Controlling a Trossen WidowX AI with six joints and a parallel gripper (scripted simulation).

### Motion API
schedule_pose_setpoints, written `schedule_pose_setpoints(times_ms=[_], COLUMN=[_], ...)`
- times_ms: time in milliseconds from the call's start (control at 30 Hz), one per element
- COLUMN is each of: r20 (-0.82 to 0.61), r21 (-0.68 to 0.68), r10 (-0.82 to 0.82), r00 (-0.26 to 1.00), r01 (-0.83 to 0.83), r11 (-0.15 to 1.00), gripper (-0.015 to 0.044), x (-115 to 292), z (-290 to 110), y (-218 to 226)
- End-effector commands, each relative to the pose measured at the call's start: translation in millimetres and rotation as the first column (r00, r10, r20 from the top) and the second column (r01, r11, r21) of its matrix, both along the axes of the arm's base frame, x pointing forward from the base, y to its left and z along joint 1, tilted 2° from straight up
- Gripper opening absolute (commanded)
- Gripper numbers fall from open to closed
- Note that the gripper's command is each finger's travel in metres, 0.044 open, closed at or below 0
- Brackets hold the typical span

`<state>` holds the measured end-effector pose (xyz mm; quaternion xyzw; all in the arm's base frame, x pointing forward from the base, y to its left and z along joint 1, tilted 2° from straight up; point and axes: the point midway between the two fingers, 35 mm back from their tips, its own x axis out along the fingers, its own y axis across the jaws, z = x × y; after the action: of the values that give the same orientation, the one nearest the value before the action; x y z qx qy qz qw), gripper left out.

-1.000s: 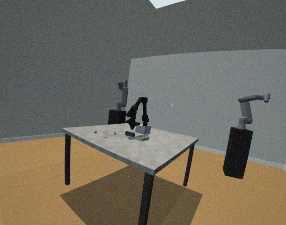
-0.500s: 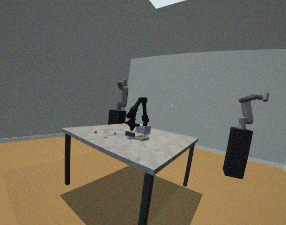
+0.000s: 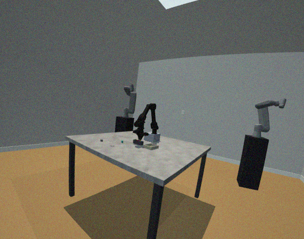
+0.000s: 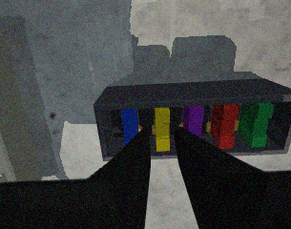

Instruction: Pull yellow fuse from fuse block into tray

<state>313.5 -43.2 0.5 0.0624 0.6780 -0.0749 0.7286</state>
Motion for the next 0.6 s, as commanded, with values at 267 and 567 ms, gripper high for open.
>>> schedule_pose_setpoints(times_ms=[267, 567], r20=[-0.006, -0.006], r21=[-0.002, -0.002], r10=[0.000, 0.000], r00=[1.000, 1.000], r01=[0.000, 0.000], r11=[1.000, 1.000], gripper=[0.0074, 0.0074], x=[-1.4, -1.0], z=[-2.7, -9.3], y=[-0.5, -0.7])
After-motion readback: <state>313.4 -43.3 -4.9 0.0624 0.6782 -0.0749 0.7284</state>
